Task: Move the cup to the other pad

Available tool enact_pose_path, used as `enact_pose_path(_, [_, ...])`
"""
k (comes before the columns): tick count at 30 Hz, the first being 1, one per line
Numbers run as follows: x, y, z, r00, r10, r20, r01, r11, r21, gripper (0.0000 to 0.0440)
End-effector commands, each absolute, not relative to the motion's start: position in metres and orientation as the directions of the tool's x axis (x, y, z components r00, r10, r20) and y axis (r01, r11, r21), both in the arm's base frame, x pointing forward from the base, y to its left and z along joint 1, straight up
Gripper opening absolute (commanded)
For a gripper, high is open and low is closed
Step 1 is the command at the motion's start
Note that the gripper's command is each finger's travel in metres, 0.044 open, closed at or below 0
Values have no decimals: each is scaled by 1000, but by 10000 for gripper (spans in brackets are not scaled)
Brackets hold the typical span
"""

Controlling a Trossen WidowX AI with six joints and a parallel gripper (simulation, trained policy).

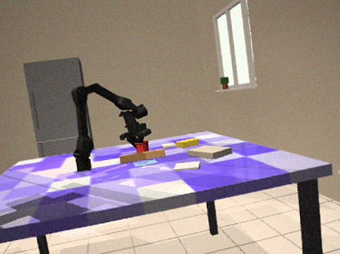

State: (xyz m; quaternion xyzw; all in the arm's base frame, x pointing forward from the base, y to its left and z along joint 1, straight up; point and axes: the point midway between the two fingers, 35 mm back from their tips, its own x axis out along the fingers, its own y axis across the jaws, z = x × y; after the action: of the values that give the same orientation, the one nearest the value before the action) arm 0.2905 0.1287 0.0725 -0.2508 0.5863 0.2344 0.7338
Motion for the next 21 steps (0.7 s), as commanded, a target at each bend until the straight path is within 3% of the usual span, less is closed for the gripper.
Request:
enact_pose_path(1, [286, 128, 78, 213, 70, -975, -642, 762, -85, 158])
enact_pose_path(21, [275, 128, 121, 300, 160, -940, -639, 766, -73, 265])
